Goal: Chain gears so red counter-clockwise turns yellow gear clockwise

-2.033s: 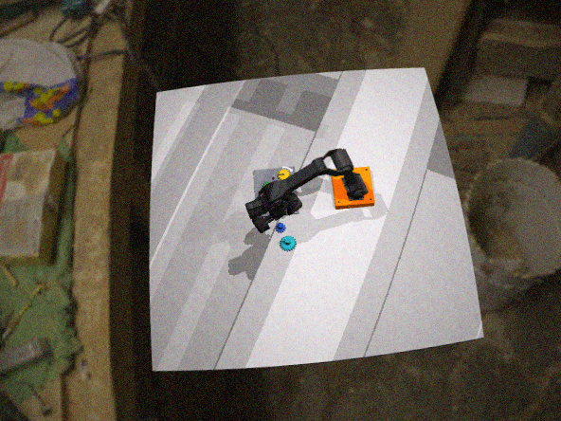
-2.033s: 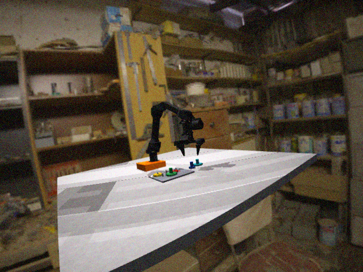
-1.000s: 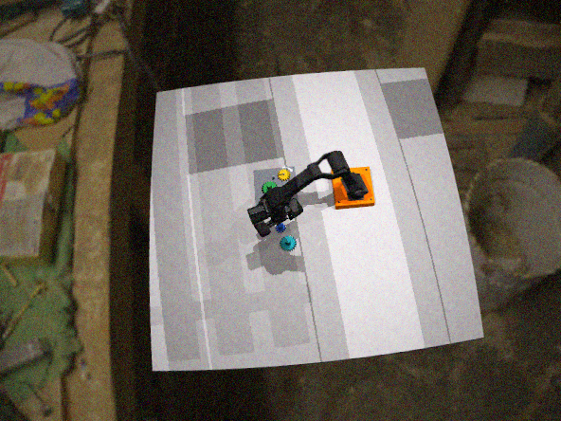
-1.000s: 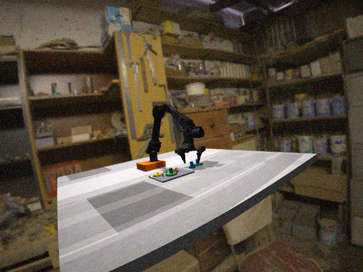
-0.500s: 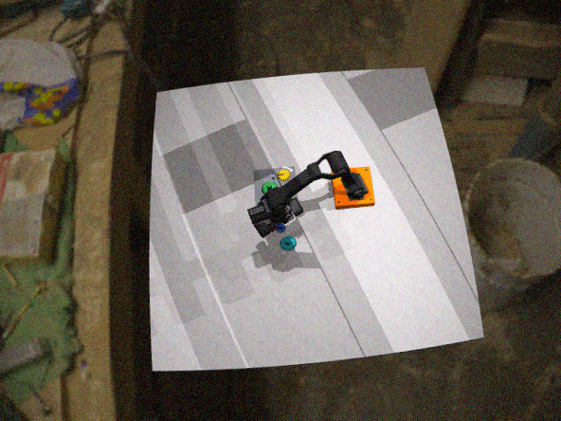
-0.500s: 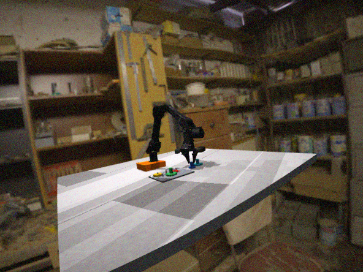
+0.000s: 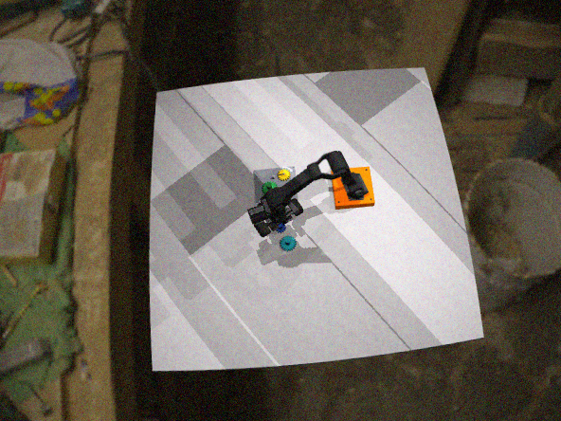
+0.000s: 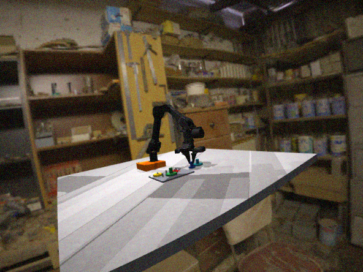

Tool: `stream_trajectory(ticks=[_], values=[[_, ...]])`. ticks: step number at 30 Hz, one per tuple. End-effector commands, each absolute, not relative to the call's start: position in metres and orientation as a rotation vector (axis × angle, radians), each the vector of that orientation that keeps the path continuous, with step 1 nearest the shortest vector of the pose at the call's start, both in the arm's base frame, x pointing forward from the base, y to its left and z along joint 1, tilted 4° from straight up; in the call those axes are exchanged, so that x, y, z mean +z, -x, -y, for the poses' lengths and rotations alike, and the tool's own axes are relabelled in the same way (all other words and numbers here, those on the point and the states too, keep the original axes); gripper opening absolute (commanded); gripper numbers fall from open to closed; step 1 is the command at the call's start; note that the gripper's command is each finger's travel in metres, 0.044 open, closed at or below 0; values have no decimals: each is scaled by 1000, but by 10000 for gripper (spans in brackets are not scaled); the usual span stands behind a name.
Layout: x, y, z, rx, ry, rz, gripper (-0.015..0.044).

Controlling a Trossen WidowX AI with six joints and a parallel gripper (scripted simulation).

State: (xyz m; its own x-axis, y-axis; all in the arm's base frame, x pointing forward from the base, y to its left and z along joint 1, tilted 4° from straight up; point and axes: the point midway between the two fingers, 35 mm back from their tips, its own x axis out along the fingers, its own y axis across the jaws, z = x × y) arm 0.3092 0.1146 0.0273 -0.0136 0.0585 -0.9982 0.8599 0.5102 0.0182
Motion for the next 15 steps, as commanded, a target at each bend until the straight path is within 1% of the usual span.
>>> stream_trajectory(ticks=[1,15], values=[[34,-311,-116,-774,-853,-1458,0],[65,-318,-115,-774,-852,-1454,0]])
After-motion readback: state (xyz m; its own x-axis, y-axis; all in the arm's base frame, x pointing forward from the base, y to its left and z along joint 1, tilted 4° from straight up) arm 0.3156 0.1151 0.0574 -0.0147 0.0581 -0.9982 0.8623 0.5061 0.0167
